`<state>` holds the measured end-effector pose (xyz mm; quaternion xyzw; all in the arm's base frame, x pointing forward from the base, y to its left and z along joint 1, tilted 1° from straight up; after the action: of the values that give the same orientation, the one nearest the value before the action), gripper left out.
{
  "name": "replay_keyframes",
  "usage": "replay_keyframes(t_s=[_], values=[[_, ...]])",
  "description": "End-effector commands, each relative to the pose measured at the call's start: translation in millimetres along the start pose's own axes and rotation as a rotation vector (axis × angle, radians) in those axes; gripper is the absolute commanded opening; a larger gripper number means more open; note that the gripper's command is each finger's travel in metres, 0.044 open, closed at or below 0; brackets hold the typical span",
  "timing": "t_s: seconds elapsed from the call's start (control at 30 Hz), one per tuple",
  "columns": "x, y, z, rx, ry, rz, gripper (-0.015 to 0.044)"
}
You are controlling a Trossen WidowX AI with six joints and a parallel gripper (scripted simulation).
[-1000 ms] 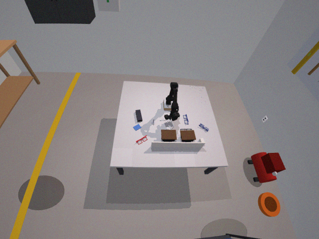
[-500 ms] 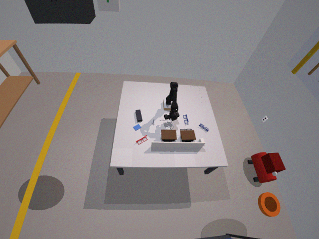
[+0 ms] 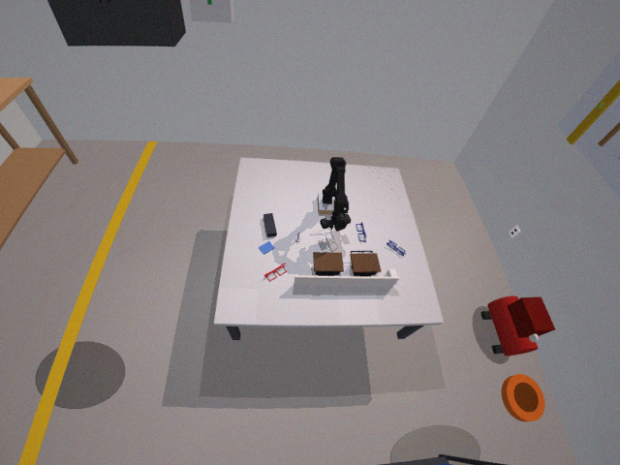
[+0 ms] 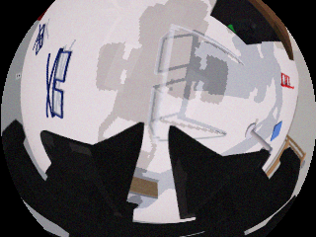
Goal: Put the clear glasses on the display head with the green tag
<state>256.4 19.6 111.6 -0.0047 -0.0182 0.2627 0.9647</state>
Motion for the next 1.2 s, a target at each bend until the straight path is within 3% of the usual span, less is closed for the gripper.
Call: replay_keyframes(t_s=[0.0,0.03,0.17,0.47,0.57,1.17], values=[[0,2,12,-0.004,0.000,-0.006,0.0108],[0,2,12,-0.004,0.000,-0.006,0.0108],[1,1,7,-0.004,-0.009,0.000,0.0200],[-1,-4,11,-0.005,0.000,-0.023,0.0200],[-1,-4,11,-0.005,0.000,-0.023,0.0140],[0,-4,-3,-0.005,0.000,-0.023,0.0140]])
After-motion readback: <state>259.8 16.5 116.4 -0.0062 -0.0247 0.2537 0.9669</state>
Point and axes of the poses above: the point midway between the two fingers, 35 mm back from their tips, its own z axis back along the fingers, its own y axis across the jaws, x = y × z, the point moved 5 cm from there along z, back along the fingers, and after that the axes turned 13 degrees about z, right-handed, at the moved point
